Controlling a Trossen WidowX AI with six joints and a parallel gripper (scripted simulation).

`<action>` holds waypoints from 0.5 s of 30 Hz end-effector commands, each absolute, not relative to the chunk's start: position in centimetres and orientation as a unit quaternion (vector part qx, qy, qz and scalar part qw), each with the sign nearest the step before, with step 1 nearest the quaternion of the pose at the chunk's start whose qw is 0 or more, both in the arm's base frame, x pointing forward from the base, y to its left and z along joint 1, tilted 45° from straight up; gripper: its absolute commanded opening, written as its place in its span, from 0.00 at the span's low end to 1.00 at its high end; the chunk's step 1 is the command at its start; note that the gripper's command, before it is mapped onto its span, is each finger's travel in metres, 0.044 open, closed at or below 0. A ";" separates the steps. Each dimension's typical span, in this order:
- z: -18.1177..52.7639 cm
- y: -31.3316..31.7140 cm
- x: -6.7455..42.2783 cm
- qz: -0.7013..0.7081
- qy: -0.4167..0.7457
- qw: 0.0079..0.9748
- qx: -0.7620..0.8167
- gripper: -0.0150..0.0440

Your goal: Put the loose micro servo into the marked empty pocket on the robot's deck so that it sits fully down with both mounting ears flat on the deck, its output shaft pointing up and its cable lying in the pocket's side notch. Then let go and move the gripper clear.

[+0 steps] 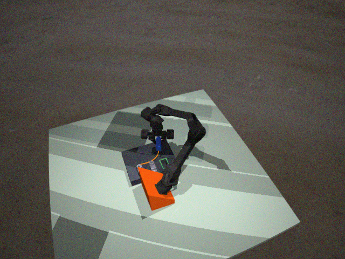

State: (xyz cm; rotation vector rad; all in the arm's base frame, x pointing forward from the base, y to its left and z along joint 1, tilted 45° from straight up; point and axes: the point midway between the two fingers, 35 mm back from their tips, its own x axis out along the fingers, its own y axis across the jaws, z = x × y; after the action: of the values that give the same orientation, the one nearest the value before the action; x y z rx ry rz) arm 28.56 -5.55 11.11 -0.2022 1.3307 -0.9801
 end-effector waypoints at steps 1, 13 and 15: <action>11.2 -5.5 28.6 -0.394 0.618 0.666 -0.138 0.25; 11.2 -5.5 28.6 -0.311 0.664 0.643 -0.223 0.25; 11.2 -5.5 28.5 -0.311 0.664 0.643 -0.223 0.25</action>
State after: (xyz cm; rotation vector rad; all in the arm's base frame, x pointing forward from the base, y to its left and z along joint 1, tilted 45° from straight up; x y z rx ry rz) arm 28.55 -5.55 11.12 -0.4909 1.5094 -0.7191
